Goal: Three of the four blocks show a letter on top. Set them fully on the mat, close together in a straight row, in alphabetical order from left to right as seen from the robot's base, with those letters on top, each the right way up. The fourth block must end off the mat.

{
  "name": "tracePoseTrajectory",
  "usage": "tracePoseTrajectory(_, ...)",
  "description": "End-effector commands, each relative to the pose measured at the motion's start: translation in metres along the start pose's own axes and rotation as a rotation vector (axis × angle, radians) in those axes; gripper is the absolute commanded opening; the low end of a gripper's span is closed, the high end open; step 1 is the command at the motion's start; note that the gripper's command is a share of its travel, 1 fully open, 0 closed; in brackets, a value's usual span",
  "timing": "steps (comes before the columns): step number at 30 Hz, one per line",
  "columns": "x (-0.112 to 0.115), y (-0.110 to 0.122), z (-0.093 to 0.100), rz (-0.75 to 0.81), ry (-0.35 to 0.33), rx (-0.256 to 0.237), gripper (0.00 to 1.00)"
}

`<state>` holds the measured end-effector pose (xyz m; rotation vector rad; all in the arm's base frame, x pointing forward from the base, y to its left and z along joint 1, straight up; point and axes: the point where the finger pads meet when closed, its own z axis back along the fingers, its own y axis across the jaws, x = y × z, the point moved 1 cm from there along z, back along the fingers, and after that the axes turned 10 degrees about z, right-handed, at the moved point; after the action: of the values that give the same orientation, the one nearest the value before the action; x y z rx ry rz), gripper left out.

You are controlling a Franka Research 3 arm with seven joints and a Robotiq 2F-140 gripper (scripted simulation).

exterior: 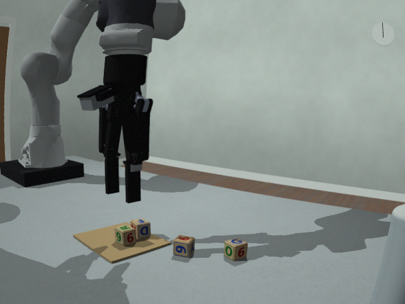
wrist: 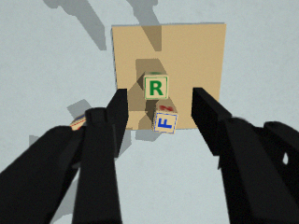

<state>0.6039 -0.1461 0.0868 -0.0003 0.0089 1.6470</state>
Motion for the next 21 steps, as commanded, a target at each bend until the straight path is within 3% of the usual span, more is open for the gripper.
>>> tracePoseTrajectory(1,0.000,-0.001,-0.002,-0.005,-0.001,-0.003,0.45)
tracePoseTrajectory(21,0.000,-0.001,-0.025,-0.005,-0.001,-0.003,0.45)
